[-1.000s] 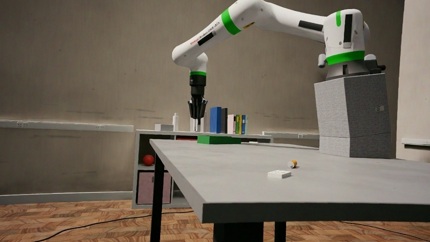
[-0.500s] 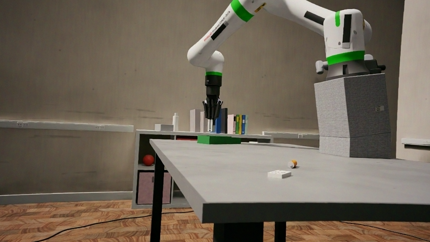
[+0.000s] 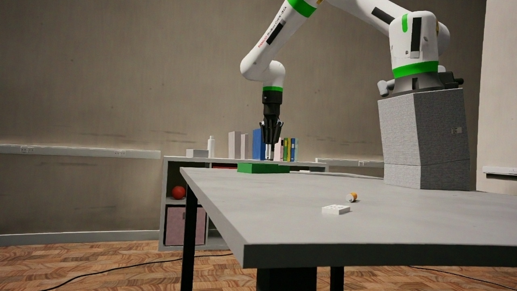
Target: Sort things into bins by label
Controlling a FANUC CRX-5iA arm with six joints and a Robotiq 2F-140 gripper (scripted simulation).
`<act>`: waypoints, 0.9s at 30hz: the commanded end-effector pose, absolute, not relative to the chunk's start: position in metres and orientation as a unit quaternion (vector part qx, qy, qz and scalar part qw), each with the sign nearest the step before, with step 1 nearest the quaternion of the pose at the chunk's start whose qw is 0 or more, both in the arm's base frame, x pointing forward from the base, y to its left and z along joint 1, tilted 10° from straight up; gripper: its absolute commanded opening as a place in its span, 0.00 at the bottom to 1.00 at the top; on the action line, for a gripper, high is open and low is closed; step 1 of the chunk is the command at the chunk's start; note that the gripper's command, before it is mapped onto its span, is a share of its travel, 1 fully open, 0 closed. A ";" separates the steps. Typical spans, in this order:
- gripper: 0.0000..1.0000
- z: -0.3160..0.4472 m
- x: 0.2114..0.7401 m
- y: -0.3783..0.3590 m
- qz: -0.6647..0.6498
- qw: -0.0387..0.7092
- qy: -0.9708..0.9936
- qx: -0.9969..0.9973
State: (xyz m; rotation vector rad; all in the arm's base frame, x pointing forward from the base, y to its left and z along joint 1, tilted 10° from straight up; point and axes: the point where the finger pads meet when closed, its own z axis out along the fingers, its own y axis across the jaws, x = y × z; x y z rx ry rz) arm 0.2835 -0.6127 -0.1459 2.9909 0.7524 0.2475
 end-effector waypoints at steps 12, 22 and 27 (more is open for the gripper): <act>0.15 -0.152 0.245 -0.592 0.080 0.025 0.243 0.966; 0.15 -0.154 0.247 -0.593 0.080 0.025 0.243 0.966; 0.15 -0.162 0.248 -0.593 0.080 0.025 0.243 0.966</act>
